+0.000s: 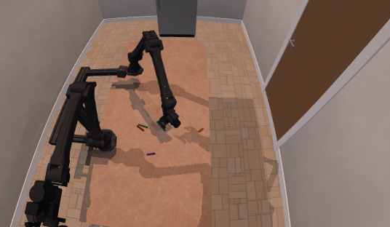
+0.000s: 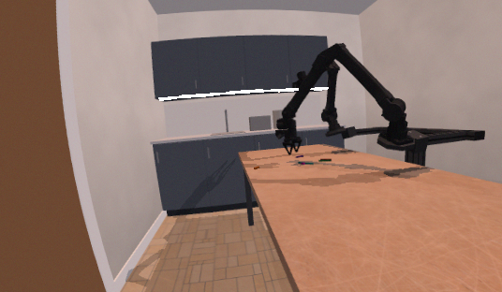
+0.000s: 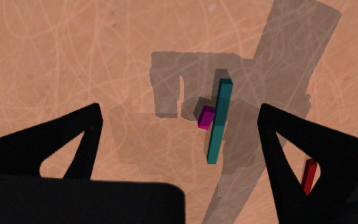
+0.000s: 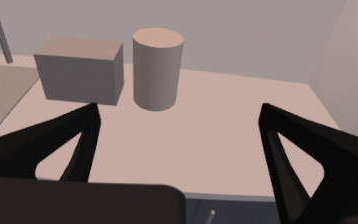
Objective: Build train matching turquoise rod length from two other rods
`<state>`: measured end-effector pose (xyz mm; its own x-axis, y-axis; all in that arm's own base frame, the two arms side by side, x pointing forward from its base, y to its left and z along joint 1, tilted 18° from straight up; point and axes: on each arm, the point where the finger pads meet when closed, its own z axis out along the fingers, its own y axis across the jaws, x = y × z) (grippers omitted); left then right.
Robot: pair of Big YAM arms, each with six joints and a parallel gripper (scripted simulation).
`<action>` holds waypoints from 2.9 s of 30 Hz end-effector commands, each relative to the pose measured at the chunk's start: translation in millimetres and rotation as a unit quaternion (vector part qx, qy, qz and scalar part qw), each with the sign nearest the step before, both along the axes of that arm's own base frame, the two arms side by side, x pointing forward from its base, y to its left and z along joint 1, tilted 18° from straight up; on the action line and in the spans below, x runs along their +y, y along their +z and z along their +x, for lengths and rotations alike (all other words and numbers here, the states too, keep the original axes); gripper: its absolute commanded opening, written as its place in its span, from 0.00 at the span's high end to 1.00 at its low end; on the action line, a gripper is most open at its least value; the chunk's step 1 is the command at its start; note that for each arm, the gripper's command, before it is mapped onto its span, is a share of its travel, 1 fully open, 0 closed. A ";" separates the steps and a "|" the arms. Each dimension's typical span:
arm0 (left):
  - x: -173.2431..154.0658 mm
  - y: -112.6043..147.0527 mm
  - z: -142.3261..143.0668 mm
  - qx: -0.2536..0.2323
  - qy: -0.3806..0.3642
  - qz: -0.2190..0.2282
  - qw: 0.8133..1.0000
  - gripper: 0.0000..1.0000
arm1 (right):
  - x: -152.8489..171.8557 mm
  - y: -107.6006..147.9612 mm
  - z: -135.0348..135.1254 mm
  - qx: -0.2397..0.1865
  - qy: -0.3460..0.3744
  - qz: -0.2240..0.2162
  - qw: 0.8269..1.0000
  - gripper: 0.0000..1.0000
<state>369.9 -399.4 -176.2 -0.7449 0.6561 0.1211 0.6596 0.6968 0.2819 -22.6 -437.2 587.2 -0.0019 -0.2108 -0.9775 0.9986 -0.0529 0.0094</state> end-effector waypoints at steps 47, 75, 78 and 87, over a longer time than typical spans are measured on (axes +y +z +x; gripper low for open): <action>-14.6 4.4 37.5 0.010 -0.059 -0.002 0.998 0.00 | 18.8 45.8 -5.6 0.007 -0.007 -0.036 0.999 0.00; -21.8 16.4 153.7 0.115 -0.420 0.039 0.899 0.00 | 18.8 45.8 -5.6 0.007 -0.007 -0.036 0.999 0.00; -20.3 18.0 164.9 0.125 -0.454 0.043 0.881 0.00 | 18.8 45.8 -5.6 0.007 -0.007 -0.036 0.999 0.00; -14.3 22.8 195.1 0.151 -0.543 0.055 0.824 0.00 | 18.8 45.8 -5.6 0.007 -0.007 -0.036 0.999 0.00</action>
